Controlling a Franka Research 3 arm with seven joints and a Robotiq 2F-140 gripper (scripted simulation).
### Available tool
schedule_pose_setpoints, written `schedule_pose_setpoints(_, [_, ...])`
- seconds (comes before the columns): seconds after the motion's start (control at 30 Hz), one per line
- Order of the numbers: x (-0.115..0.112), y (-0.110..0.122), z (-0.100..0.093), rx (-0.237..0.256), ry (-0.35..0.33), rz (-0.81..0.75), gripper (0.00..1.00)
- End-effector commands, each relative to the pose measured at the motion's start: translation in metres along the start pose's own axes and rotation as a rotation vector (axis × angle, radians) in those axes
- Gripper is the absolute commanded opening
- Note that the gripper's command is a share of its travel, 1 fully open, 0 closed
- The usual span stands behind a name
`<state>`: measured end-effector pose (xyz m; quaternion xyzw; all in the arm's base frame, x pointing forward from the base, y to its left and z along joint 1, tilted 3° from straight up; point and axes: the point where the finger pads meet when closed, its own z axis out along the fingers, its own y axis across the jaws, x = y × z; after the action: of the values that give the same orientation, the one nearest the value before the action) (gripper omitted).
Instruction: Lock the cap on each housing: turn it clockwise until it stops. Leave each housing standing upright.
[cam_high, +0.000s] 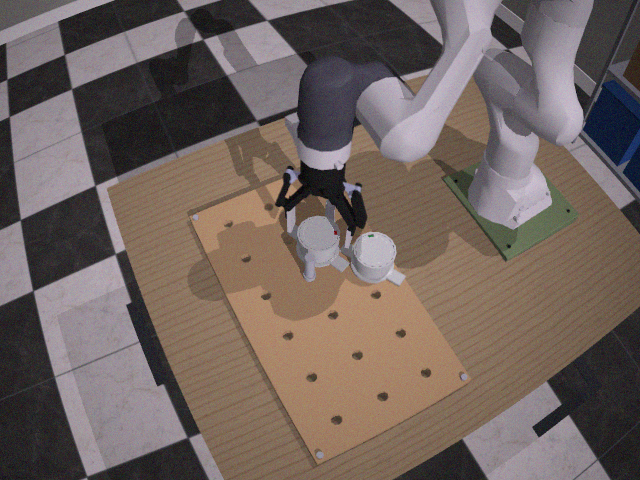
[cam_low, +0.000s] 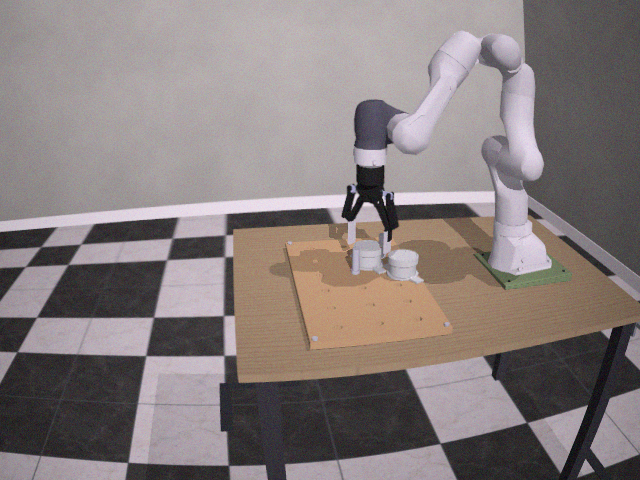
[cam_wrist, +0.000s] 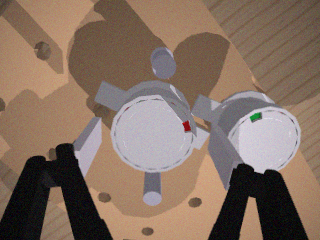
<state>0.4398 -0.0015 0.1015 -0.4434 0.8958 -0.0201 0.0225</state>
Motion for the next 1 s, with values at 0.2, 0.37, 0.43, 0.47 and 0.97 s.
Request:
schedule_pose_setpoints(0.2, [0.001, 0.001, -0.002, -0.001, 0.004, 0.000, 0.78])
schedule_pose_setpoints(0.37, [0.001, 0.001, -0.006, -0.001, 0.004, 0.000, 0.78])
schedule_pose_setpoints(0.43, [0.001, 0.001, -0.008, -0.001, 0.004, 0.000, 0.78])
schedule_pose_setpoints(0.47, [0.001, 0.001, -0.009, -0.001, 0.004, 0.000, 0.78])
schedule_pose_setpoints(0.97, [0.000, 0.001, -0.033, -0.001, 0.004, 0.000, 0.78])
